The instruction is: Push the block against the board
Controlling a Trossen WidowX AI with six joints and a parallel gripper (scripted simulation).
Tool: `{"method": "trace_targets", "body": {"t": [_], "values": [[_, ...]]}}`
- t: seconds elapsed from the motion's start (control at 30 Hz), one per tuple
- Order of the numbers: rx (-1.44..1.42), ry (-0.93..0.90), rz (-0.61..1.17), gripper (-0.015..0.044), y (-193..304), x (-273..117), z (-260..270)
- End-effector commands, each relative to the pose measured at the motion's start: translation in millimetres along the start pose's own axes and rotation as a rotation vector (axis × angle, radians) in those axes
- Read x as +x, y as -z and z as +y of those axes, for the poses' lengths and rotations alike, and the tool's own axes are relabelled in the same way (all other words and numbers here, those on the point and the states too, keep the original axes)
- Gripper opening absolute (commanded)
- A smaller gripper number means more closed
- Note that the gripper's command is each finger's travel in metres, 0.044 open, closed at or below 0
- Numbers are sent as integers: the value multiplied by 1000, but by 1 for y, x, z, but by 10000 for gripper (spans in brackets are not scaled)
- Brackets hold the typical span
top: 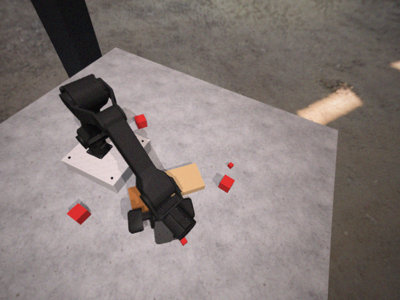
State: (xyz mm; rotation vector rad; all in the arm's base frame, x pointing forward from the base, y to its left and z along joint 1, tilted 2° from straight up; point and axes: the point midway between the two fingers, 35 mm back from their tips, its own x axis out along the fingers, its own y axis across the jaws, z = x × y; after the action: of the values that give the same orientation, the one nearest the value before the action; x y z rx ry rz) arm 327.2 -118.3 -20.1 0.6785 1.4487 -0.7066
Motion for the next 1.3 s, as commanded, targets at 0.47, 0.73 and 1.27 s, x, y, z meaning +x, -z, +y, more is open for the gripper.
{"method": "trace_targets", "body": {"t": [0.47,0.73,1.27], "values": [[-1,-2,-1,0,-10,-55,0],[-43,-16,-3,0,66,-57,53],[-113,-11,19,0,210,-43,79]]}}
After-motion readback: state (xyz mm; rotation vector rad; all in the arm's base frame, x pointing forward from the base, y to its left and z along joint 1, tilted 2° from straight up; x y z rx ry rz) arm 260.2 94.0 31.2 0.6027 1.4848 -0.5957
